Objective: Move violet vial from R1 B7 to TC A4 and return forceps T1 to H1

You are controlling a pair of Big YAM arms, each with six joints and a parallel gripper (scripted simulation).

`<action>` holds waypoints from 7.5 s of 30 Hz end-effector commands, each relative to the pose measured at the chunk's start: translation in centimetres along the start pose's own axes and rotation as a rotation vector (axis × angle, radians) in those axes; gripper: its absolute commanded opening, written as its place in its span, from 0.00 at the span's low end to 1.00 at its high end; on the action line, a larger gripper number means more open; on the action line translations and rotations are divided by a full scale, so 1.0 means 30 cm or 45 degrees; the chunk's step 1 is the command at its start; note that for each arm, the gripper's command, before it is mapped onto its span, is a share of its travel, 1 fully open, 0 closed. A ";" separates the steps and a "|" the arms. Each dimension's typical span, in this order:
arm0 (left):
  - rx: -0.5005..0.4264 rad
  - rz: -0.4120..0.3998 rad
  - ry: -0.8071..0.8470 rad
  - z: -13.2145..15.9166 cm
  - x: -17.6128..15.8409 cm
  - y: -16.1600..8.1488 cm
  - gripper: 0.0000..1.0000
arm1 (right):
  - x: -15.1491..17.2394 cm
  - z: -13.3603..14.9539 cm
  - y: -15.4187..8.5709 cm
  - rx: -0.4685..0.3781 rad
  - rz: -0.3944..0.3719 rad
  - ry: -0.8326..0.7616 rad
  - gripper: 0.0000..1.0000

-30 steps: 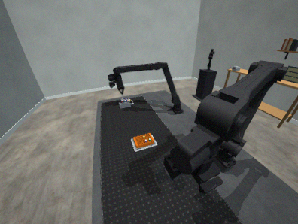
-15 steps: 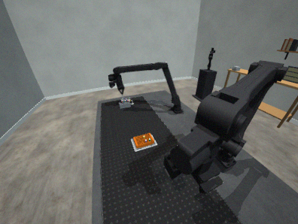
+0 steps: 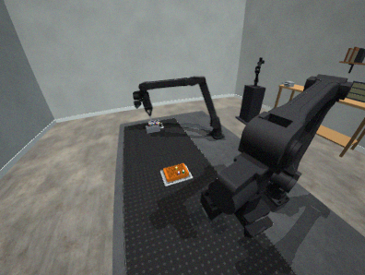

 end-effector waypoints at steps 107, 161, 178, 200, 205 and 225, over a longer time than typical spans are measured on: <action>0.031 0.018 0.025 -0.007 -0.011 0.028 1.00 | 0.007 -0.029 0.056 -0.027 0.003 -0.001 0.07; 0.031 0.018 0.025 -0.007 -0.011 0.028 1.00 | 0.017 -0.036 0.099 -0.028 0.004 0.000 0.07; 0.031 0.018 0.025 -0.007 -0.011 0.028 1.00 | 0.021 -0.024 0.115 -0.018 0.001 0.000 0.07; 0.031 0.018 0.025 -0.007 -0.011 0.028 1.00 | 0.017 -0.040 0.124 -0.031 0.005 0.001 0.07; 0.031 0.018 0.025 -0.007 -0.011 0.028 1.00 | 0.017 -0.041 0.121 -0.029 0.005 0.001 0.07; 0.031 0.018 0.025 -0.007 -0.011 0.028 1.00 | 0.019 -0.032 0.130 -0.037 0.006 0.001 0.07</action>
Point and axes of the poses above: on each arm, the point where the finger pads meet when closed, its own y axis out along the fingers, its own x axis across the jaws, z = x × y, the point moved 9 cm from there along -y, back along the fingers, and after that the axes turned 11 degrees about y, right-handed, at the moved point
